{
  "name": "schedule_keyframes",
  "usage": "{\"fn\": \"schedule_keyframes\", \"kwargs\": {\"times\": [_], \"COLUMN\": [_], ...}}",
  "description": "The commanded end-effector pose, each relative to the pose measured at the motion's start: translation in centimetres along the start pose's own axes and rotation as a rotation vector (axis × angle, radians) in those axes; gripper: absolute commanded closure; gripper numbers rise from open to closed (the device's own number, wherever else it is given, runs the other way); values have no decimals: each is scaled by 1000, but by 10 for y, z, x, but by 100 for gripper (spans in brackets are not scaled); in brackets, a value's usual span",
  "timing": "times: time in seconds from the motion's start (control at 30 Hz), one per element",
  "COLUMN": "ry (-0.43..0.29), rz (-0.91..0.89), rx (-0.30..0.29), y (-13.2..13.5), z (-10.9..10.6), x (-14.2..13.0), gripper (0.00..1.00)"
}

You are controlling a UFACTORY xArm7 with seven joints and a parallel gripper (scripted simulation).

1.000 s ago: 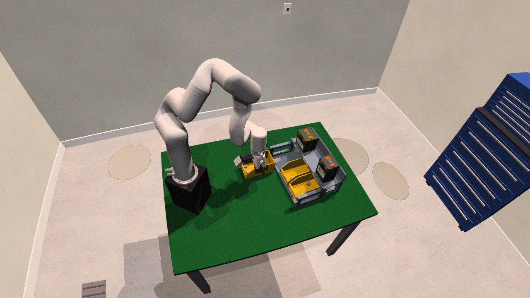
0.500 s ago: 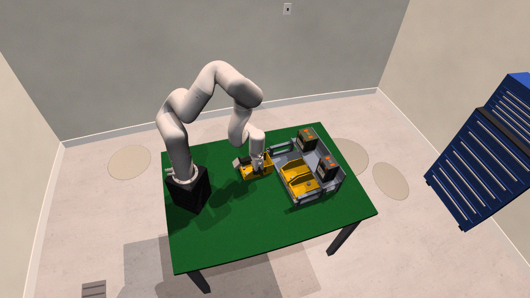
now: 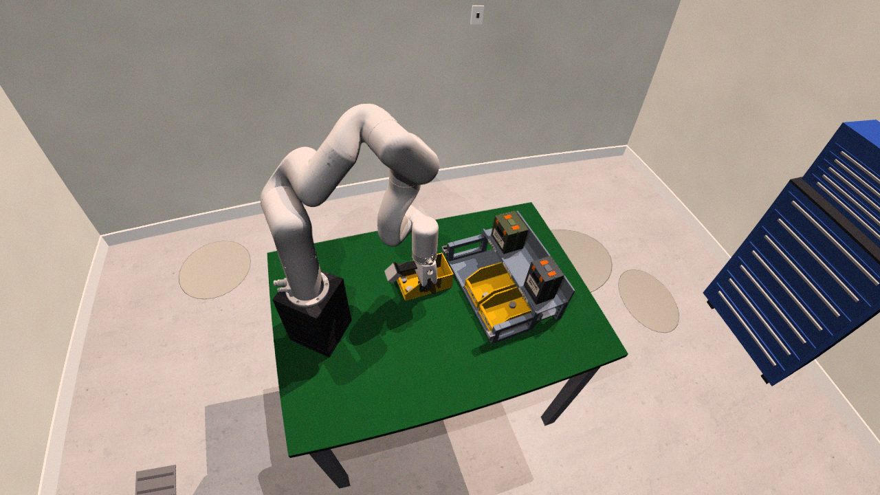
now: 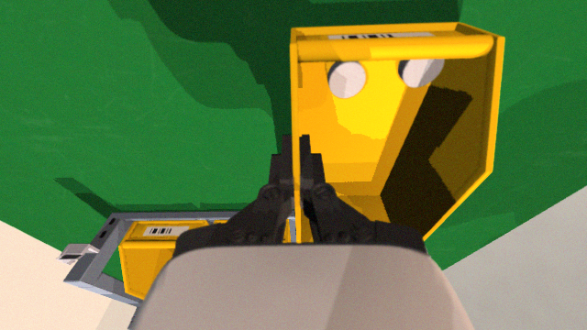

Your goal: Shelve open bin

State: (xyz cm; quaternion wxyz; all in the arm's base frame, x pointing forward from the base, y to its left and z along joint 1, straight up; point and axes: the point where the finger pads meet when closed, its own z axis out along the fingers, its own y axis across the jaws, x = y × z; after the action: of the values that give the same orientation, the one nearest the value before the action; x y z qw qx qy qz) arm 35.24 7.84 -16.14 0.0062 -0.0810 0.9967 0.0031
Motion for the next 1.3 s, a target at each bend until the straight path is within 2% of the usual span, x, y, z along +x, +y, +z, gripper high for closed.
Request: {"fn": "schedule_keyframes", "kwargs": {"times": [0.0, 0.03, 0.07, 1.27], "ry": [5, 5, -1, 0], "rz": [0, 0, 0, 0], "rx": [0, 0, 0, 0], "y": [0, 0, 0, 0], "z": [1, 1, 0, 0], "x": [2, 2, 0, 0], "gripper": [100, 100, 72, 72]}}
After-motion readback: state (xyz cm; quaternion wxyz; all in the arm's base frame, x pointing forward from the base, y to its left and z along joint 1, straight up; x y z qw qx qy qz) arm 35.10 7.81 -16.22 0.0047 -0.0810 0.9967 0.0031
